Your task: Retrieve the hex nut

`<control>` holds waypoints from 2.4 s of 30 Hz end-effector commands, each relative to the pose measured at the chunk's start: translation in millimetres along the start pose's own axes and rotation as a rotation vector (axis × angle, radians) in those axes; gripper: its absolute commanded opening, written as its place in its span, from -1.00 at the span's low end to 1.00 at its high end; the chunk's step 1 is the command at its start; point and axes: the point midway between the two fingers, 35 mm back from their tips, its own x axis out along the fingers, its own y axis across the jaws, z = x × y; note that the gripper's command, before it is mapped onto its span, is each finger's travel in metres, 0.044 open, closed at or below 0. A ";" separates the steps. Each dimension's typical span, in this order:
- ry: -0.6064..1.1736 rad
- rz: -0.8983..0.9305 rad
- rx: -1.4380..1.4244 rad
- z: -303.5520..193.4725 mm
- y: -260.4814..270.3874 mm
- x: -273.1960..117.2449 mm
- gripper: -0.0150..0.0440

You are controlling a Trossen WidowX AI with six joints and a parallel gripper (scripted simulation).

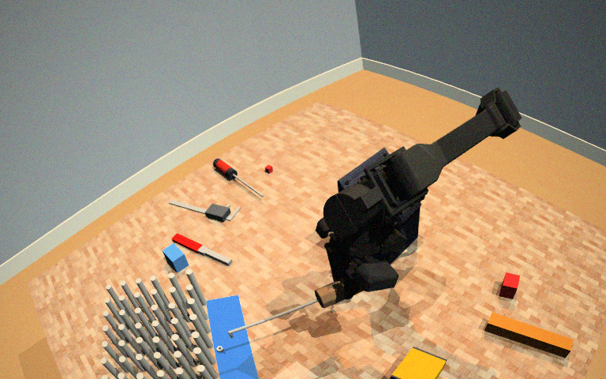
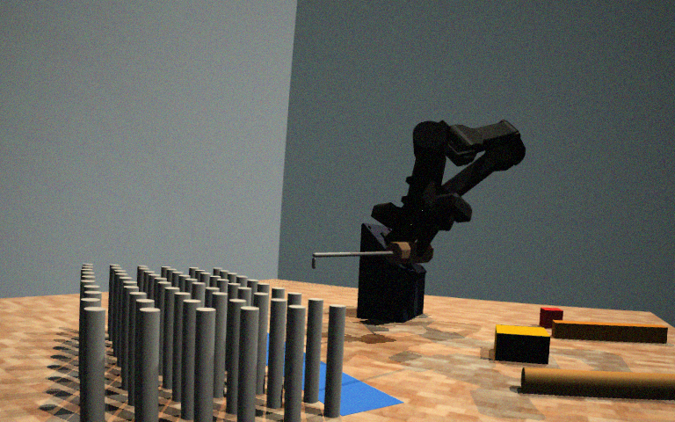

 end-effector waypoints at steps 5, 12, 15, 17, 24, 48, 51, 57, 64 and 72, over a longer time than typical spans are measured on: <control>-0.018 -0.086 -0.254 26.5 -41.3 -11.1 -0.49; -0.044 -0.170 -0.472 58.4 -71.1 -23.4 -0.49; -0.055 -0.210 -0.564 73.3 -82.0 -30.2 -0.49; -0.062 -0.238 -0.624 83.6 -88.6 -35.1 -0.49; -0.084 -0.346 -0.830 120.4 -107.0 -55.7 -0.49; -0.111 -0.533 -1.121 174.7 -120.7 -92.8 -0.49; -0.112 -0.532 -1.121 174.3 -121.3 -90.5 -0.49; -0.113 -0.530 -1.123 173.7 -122.4 -86.0 -0.49; -0.114 -0.527 -1.124 173.3 -123.6 -80.6 -0.49; -0.115 -0.525 -1.126 172.9 -124.8 -74.5 -0.49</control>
